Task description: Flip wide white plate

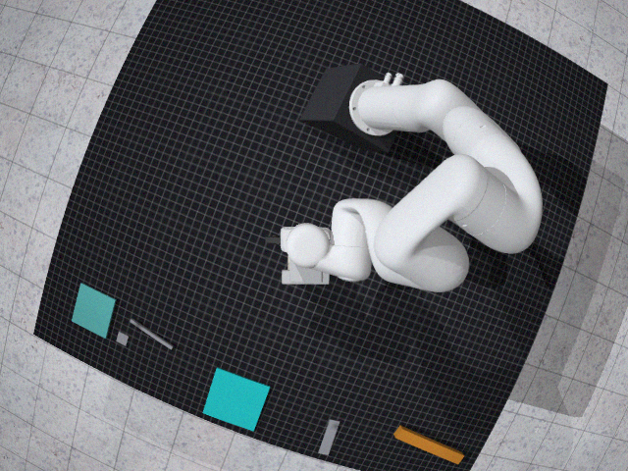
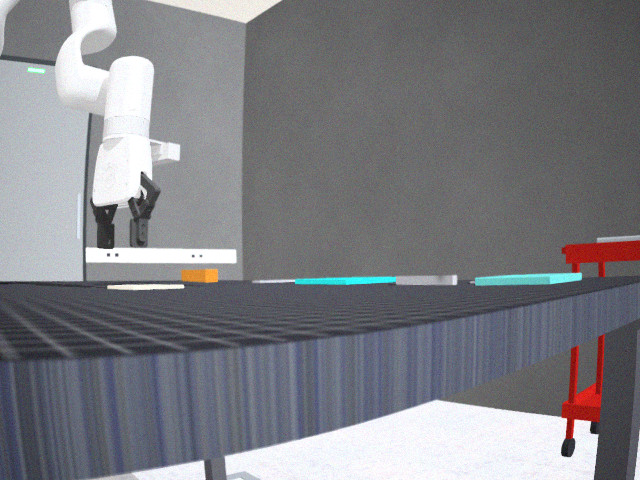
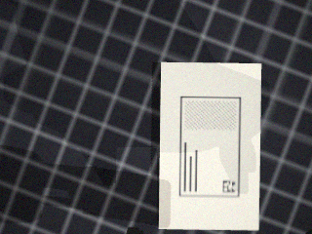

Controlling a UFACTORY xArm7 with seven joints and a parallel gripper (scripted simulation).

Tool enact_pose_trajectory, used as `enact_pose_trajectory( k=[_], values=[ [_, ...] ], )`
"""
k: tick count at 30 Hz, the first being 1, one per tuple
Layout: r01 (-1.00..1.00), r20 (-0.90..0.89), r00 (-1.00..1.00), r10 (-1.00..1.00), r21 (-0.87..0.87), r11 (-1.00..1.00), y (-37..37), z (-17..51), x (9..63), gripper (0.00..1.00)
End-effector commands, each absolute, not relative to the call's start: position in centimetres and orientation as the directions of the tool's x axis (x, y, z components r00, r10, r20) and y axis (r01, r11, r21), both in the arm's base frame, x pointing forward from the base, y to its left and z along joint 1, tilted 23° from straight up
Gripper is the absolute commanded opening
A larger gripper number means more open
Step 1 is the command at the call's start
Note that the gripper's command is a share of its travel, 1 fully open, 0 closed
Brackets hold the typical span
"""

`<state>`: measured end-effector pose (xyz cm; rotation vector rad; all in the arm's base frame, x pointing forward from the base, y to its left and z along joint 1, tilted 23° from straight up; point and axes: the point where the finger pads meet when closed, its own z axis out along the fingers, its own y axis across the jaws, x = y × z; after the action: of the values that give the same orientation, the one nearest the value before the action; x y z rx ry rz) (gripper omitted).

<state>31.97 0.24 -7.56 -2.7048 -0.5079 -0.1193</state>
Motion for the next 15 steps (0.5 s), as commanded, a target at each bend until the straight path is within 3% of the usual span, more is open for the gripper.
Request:
enact_pose_trajectory(
  k=[1, 15],
  values=[
    [0.364, 0.154, 0.931, 0.331, -0.353, -0.862, 0.12, -7.5, 32.11, 0.88],
    [0.365, 0.157, 0.931, 0.33, -0.354, -0.861, 0.26, -7.89, 32.11, 0.88]
  ],
)
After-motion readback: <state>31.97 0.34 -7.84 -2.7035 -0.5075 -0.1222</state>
